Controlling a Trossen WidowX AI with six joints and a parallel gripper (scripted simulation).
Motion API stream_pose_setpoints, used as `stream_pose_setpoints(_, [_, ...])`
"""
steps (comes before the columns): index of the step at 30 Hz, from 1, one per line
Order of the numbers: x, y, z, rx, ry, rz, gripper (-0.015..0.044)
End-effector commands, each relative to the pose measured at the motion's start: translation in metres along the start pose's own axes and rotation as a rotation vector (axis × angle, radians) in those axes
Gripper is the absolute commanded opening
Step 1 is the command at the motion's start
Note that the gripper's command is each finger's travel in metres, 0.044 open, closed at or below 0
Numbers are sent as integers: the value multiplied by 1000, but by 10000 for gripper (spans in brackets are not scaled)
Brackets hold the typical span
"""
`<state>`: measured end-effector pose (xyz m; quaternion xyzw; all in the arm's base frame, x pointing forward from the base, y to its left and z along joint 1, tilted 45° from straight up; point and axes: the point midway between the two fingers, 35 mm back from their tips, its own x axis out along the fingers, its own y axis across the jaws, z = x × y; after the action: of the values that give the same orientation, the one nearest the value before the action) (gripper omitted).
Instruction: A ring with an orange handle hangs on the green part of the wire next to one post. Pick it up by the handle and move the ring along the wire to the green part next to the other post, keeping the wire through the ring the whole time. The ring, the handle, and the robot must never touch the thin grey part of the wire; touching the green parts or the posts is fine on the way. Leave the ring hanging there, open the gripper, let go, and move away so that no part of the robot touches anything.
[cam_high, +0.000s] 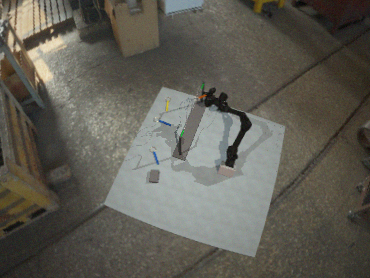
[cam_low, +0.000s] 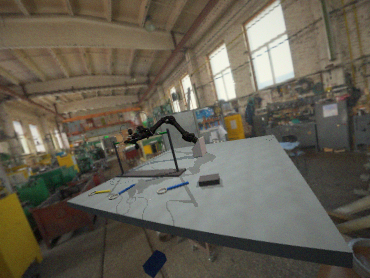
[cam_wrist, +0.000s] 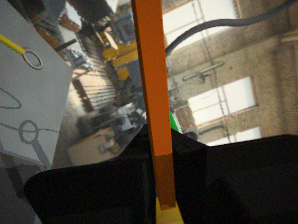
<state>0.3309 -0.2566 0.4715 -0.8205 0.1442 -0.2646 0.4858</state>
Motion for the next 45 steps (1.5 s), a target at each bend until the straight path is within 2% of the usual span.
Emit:
stream_pose_setpoints(1, [-1,19,1,99,8,60,-150])
stream_pose_setpoints(26, [-24,102,34,639,38,362,-150])
stream_pose_setpoints(45, [-49,137,75,962,56,541,-150])
